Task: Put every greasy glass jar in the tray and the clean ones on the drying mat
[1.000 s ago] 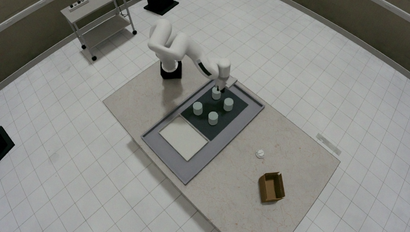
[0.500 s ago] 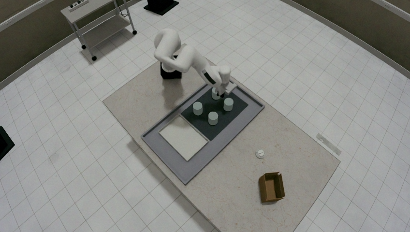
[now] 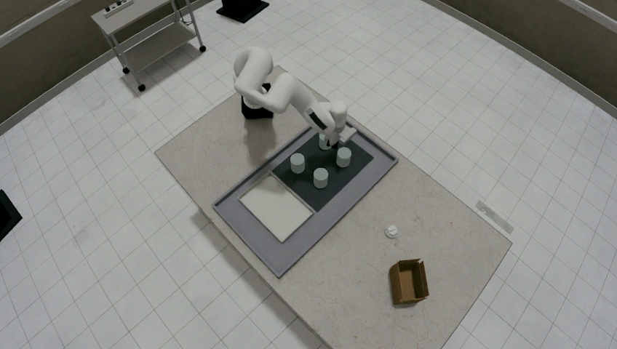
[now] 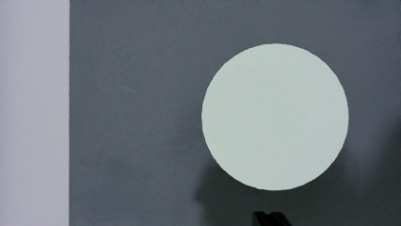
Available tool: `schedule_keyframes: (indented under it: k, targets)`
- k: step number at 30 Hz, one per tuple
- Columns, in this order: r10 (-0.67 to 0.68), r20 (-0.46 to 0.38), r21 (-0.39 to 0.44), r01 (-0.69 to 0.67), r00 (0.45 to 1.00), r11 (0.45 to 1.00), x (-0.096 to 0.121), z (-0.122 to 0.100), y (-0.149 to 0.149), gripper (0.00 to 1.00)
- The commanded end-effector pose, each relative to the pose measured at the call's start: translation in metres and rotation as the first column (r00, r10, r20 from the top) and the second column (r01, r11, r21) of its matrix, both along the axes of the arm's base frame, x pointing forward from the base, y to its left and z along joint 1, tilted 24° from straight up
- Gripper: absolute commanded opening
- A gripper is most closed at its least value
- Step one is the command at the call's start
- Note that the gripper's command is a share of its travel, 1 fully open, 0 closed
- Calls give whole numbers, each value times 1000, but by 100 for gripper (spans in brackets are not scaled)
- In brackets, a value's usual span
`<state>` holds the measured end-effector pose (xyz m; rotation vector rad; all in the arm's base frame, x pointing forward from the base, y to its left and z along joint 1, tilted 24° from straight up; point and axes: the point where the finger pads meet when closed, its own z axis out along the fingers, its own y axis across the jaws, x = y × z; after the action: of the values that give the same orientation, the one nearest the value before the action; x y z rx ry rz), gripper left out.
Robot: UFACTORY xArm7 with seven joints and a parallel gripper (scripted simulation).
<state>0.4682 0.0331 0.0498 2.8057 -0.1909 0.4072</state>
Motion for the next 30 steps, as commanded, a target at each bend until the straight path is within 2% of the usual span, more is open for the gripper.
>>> schedule_keyframes:
  k: [1,30]
  targets:
    - [2,3,1,-2,1000,1000,2,1,1,0]
    - [2,3,1,-2,1000,1000,12,4,0,0]
